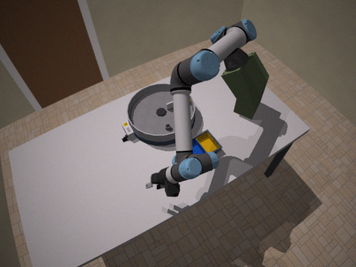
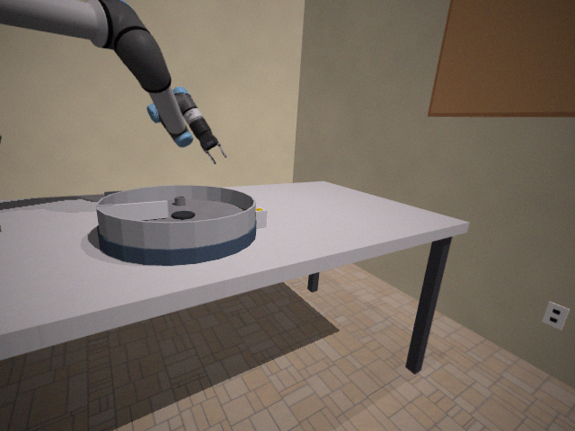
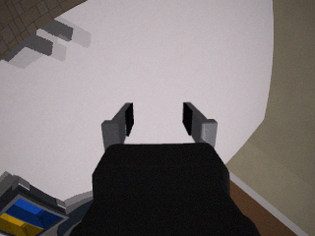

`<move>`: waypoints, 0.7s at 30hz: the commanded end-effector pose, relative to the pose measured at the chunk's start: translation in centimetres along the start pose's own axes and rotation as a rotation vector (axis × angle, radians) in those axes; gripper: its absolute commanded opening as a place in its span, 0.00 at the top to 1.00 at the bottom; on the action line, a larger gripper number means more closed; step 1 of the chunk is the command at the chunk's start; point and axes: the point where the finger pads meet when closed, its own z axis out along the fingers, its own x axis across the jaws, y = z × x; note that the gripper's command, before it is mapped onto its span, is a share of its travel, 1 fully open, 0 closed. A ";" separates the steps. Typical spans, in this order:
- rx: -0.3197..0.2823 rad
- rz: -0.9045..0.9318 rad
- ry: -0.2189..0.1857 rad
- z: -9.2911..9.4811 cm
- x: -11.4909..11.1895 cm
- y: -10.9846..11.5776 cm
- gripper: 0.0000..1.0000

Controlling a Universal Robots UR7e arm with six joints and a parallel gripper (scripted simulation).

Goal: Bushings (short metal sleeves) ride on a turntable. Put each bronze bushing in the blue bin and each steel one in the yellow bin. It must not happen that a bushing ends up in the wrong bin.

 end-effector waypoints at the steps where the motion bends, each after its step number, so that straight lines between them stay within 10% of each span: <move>1: 0.001 0.001 0.001 -0.1 0.1 0.0 0.00; 21: 0.001 0.001 0.001 -0.1 0.1 0.0 0.00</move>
